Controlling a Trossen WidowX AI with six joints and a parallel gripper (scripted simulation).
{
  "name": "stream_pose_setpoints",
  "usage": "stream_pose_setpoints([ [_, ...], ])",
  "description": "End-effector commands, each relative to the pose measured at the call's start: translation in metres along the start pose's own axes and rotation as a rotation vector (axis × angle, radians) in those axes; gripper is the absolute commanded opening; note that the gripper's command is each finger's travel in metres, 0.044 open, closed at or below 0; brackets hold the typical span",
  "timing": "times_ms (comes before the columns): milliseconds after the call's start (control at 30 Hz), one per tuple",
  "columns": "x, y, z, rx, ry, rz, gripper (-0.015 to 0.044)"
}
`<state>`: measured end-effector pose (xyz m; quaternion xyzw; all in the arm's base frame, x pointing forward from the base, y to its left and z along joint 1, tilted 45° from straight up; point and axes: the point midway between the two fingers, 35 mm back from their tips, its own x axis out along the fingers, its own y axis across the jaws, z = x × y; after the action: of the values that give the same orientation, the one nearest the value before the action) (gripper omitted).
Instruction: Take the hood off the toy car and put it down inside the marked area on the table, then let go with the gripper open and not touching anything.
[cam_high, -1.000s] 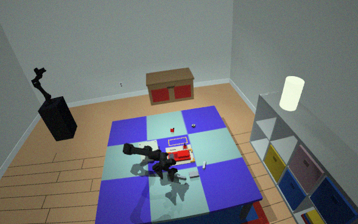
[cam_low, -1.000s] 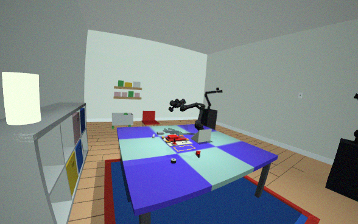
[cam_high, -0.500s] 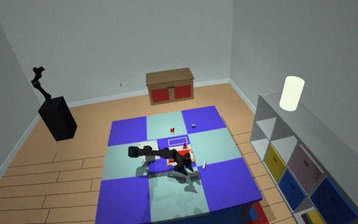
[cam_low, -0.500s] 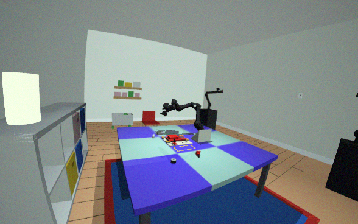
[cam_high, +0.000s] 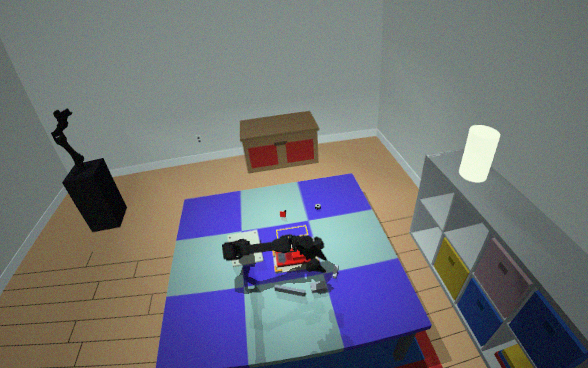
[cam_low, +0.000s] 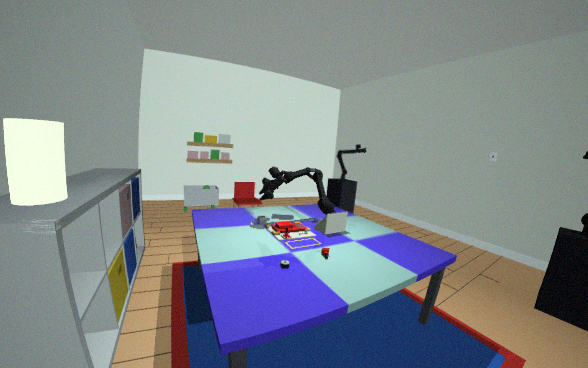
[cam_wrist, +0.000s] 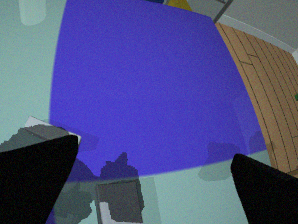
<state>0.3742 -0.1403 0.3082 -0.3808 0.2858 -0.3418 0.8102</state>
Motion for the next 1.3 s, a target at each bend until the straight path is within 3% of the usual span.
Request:
stream_pose_setpoints([
  [0, 0.001, 0.04, -0.005, 0.006, 0.063, 0.113, 0.044],
  [367, -0.026, 0.145, -0.046, -0.024, 0.382, 0.353, 0.044],
  [667, -0.076, 0.19, -0.093, -0.126, 0.718, 0.338, 0.044],
  [1267, -0.077, 0.193, -0.101, -0.136, 0.741, 0.327, 0.044],
])
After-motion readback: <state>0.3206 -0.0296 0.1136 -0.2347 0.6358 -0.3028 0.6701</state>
